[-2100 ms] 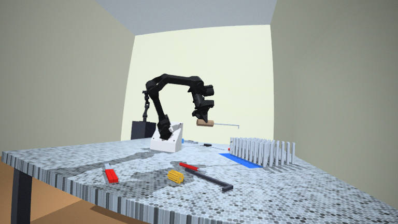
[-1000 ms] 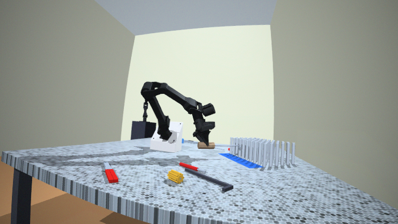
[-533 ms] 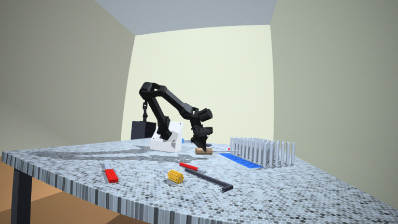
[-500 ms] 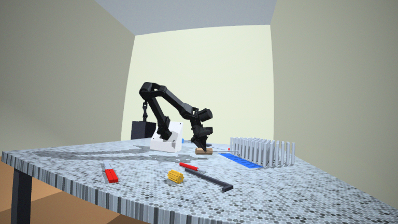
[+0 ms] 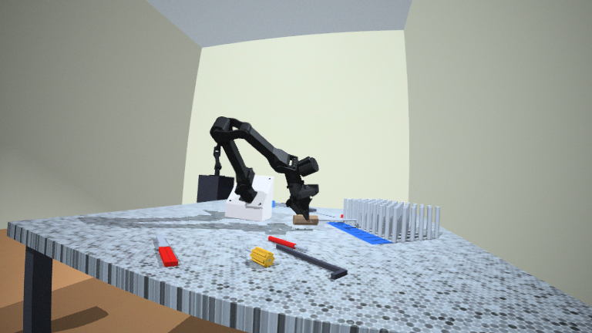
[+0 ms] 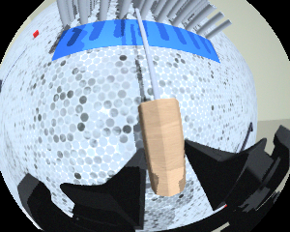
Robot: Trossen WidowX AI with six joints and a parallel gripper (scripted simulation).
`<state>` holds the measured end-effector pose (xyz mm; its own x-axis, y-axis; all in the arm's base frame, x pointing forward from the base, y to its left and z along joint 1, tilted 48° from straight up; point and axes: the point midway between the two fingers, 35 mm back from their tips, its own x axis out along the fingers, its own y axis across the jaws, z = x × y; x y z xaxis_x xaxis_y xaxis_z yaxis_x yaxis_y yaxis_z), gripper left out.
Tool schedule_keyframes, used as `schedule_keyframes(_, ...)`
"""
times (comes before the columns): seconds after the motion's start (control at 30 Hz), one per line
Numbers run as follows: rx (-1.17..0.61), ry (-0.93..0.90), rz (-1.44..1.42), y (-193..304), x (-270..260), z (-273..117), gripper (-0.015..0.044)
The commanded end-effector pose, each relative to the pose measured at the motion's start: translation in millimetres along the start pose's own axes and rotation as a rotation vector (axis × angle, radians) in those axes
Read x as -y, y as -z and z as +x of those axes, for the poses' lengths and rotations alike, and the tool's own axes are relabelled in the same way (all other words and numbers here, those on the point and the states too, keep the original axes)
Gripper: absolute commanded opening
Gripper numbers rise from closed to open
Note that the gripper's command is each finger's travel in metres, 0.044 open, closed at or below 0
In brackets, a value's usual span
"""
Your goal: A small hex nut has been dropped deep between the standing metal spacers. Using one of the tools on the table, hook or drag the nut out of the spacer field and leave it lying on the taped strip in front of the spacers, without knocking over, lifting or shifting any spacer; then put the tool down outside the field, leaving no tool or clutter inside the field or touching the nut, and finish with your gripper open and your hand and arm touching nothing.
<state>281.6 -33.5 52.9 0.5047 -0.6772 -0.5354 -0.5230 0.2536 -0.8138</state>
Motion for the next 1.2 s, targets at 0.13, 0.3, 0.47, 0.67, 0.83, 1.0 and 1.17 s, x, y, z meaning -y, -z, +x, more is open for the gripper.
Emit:
schedule_keyframes(0.13, 0.008, 0.003, 0.006, -7, 2, 0, 0.0)
schedule_keyframes(0.3, 0.008, 0.003, 0.007, -9, 3, 1, 0.0)
schedule_keyframes(0.47, 0.008, 0.003, 0.007, -12, 3, 1, 0.0)
schedule_keyframes(0.67, 0.008, 0.003, 0.008, -15, 3, 2, 0.0)
schedule_keyframes(0.83, 0.008, 0.003, 0.009, -17, 4, 3, 0.0)
schedule_keyframes(1.0, 0.008, 0.003, 0.009, -20, 4, 4, 0.0)
schedule_keyframes(1.17, 0.008, 0.004, 0.009, -22, 4, 4, 0.0)
